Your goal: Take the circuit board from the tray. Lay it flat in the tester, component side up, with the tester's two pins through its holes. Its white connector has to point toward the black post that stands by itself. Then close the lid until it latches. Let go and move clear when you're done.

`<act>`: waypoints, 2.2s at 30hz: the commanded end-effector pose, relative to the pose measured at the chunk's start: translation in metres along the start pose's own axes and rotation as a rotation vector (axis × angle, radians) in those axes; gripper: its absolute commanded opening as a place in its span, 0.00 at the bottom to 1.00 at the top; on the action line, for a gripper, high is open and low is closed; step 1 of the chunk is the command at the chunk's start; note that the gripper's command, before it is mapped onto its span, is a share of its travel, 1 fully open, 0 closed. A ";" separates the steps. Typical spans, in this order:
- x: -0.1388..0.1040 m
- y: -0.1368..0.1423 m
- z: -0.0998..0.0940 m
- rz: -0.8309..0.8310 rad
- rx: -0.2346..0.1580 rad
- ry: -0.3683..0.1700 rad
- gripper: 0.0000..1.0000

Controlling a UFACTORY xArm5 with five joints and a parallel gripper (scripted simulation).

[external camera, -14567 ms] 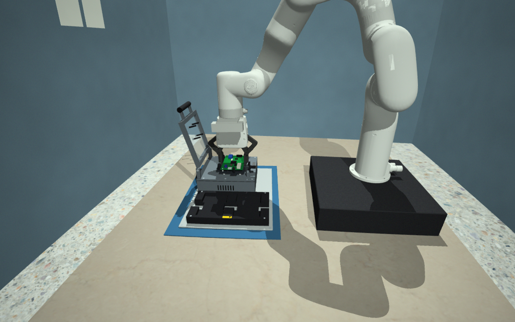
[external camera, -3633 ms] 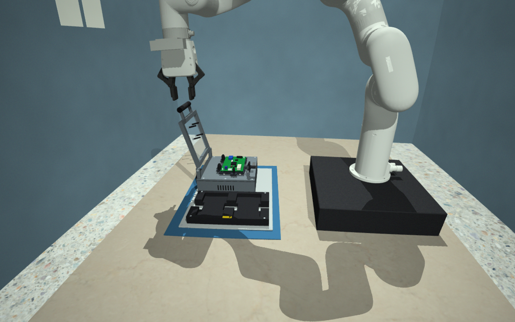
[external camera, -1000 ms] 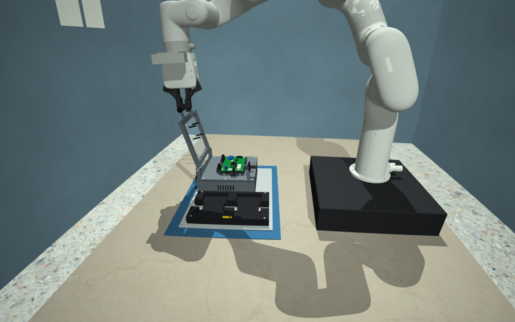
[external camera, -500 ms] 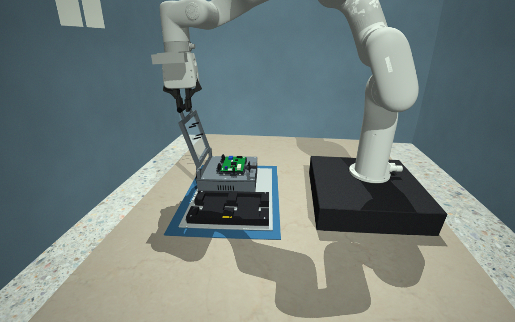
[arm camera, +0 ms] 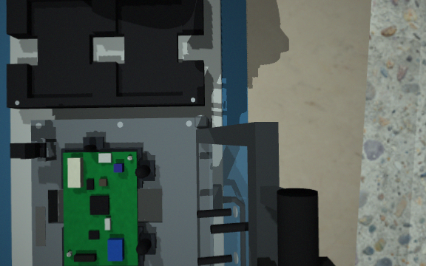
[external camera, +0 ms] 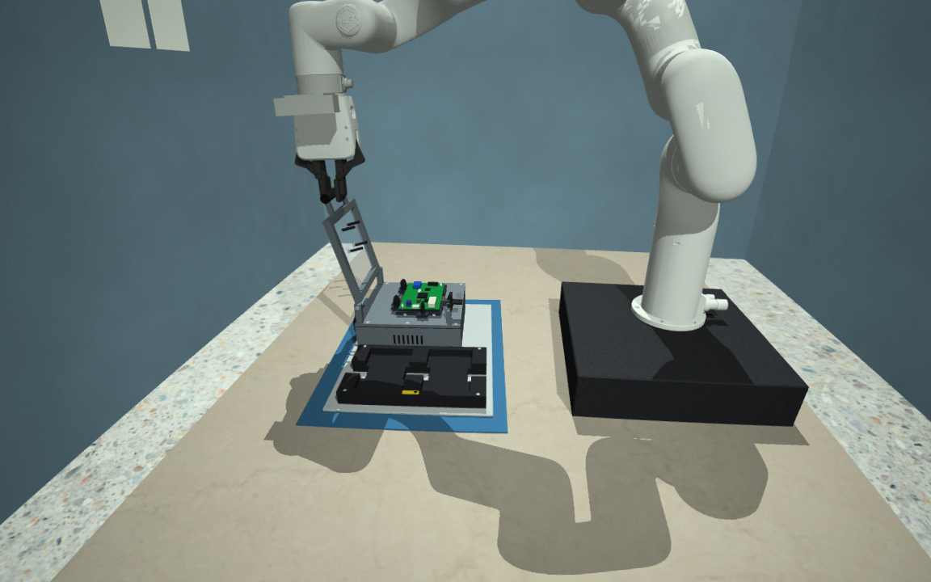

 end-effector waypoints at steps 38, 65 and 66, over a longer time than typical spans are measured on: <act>-0.002 -0.013 -0.005 0.000 -0.004 0.000 0.00; -0.006 -0.034 -0.008 0.000 -0.004 0.000 0.00; -0.006 -0.035 -0.008 0.000 -0.004 0.000 0.00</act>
Point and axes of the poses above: the point where the finger pads meet when closed, its own z axis out along the fingers, its own y axis across the jaws, x = y × z, the point moved 1 cm from there along -z, back along the fingers, and after that the axes turned 10 degrees about z, right-handed, at the moved point
